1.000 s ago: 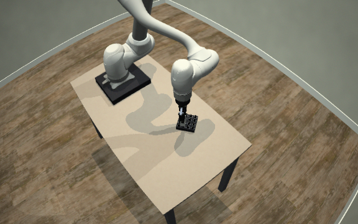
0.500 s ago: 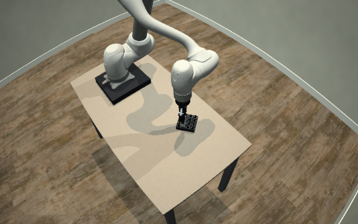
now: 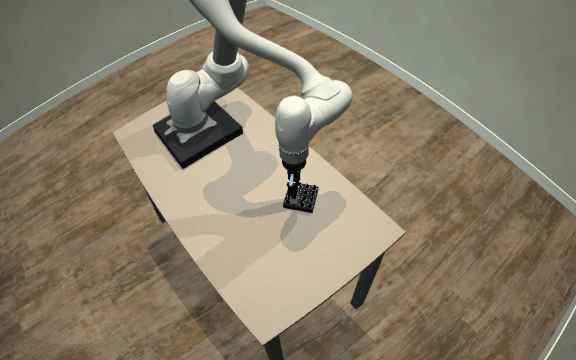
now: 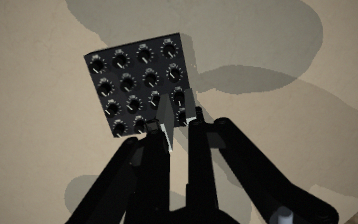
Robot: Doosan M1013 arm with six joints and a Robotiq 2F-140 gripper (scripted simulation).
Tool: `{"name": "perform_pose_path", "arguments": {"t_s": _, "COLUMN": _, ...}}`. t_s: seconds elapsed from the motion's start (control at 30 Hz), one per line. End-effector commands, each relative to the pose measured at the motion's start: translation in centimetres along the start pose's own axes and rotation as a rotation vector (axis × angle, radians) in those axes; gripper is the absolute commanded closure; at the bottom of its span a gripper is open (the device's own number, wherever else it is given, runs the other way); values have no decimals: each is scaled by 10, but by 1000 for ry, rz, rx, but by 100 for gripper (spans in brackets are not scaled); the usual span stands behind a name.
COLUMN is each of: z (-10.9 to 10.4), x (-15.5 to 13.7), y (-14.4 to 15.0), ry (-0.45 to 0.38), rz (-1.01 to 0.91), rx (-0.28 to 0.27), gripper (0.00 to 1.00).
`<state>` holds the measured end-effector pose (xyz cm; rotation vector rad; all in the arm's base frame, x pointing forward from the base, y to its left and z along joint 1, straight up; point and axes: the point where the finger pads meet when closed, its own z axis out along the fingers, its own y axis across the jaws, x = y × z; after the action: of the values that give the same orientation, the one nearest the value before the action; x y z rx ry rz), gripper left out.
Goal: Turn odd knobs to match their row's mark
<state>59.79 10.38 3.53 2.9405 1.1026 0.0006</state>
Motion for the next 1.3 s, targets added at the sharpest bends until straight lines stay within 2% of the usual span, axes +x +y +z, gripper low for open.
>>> {"name": "perform_pose_path", "arguments": {"t_s": 0.0, "z": 0, "x": 0, "y": 0, "ry": 0, "rz": 0, "rx": 0, "gripper": 88}}
{"name": "perform_pose_path", "arguments": {"t_s": 0.8, "z": 0, "x": 0, "y": 0, "ry": 0, "rz": 0, "rx": 0, "gripper": 88}}
{"name": "perform_pose_path", "arguments": {"t_s": 1.27, "z": 8, "x": 0, "y": 0, "ry": 0, "rz": 0, "rx": 0, "gripper": 88}}
